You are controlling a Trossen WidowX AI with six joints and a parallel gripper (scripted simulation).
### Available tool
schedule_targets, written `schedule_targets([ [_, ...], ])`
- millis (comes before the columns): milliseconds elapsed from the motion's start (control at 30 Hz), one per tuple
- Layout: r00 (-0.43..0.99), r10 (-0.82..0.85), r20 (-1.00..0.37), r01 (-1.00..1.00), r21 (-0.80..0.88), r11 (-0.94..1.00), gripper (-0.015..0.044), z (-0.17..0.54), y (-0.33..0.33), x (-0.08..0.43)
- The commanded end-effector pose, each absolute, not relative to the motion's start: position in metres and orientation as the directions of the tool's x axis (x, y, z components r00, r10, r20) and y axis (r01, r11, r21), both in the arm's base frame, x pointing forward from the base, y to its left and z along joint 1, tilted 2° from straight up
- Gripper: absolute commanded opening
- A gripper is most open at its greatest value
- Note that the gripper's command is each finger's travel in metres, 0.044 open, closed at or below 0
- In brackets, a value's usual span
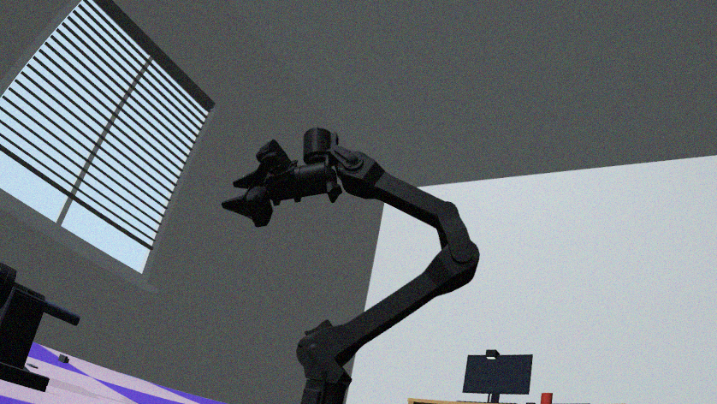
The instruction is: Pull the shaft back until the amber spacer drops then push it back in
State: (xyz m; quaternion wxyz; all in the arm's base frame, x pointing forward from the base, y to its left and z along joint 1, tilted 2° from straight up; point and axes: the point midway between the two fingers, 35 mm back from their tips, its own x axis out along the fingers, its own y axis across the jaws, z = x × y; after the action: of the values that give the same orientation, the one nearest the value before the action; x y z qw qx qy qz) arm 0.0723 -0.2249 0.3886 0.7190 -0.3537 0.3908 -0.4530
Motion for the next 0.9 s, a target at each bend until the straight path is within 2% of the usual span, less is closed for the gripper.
schedule_targets([
  [0,0.285,-0.927,-0.244,0.386,-0.856,0.344,0.0426,0.388,-0.227,0.074],
  [67,0.306,-0.916,-0.258,0.48,-0.79,0.382,0.044,0.379,-0.239,0.085],
  [133,0.357,-0.893,-0.275,0.61,-0.655,0.446,0.044,0.365,-0.25,0.102],
  [267,0.455,-0.835,-0.309,0.781,-0.312,0.541,0.044,0.335,-0.265,0.136],
  [367,0.523,-0.784,-0.334,0.828,-0.018,0.56,0.044,0.311,-0.271,0.162],
  [533,0.624,-0.687,-0.373,0.769,0.45,0.454,0.044,0.267,-0.272,0.202],
  [700,0.684,-0.611,-0.399,0.656,0.702,0.277,0.044,0.236,-0.265,0.227],
  [867,0.737,-0.526,-0.423,0.509,0.86,0.022,0.044,0.204,-0.253,0.25],
])
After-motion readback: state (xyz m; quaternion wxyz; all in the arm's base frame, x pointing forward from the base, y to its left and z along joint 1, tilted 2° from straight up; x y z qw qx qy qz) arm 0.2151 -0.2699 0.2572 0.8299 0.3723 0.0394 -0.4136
